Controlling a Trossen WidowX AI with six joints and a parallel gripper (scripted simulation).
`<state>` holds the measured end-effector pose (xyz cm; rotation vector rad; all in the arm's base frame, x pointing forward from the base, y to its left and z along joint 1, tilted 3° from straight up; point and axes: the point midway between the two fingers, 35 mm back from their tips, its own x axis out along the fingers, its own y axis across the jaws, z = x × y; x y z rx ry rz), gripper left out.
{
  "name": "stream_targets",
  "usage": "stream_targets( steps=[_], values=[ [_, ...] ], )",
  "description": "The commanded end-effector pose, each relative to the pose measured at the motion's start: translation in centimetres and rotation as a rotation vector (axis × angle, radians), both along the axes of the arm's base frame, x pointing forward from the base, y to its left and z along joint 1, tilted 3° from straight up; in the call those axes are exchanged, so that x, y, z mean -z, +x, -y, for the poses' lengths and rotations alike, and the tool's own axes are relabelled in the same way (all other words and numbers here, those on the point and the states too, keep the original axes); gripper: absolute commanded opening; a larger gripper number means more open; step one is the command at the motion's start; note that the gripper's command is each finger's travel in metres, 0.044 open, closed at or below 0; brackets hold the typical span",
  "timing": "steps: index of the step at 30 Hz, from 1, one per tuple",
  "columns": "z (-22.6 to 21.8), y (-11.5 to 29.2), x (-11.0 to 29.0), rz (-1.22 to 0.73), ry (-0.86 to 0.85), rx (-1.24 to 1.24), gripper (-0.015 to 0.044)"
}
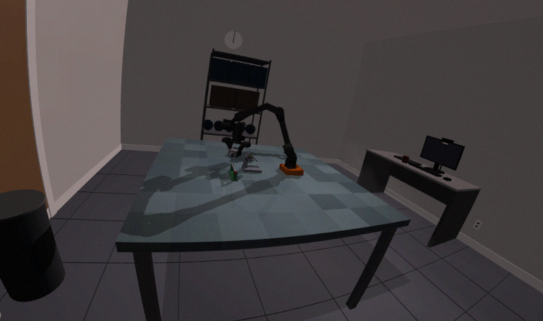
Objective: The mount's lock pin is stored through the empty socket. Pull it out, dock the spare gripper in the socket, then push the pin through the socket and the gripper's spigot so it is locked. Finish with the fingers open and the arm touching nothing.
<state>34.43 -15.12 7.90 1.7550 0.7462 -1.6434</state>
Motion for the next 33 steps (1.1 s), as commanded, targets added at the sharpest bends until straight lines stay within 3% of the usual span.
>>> stream_targets(
  steps=[1,18,24,33],
  values=[
    [0.0,0.0,-0.3,0.011,0.002,0.097,0.0000],
    [-0.3,-0.4,-0.5,0.016,0.032,0.506,0.0000],
    [-0.3,-0.4,-0.4,0.016,0.033,0.524,0.0000],
    [-0.4,-0.4,2.4,0.017,0.042,0.647,0.0000]
  ],
)
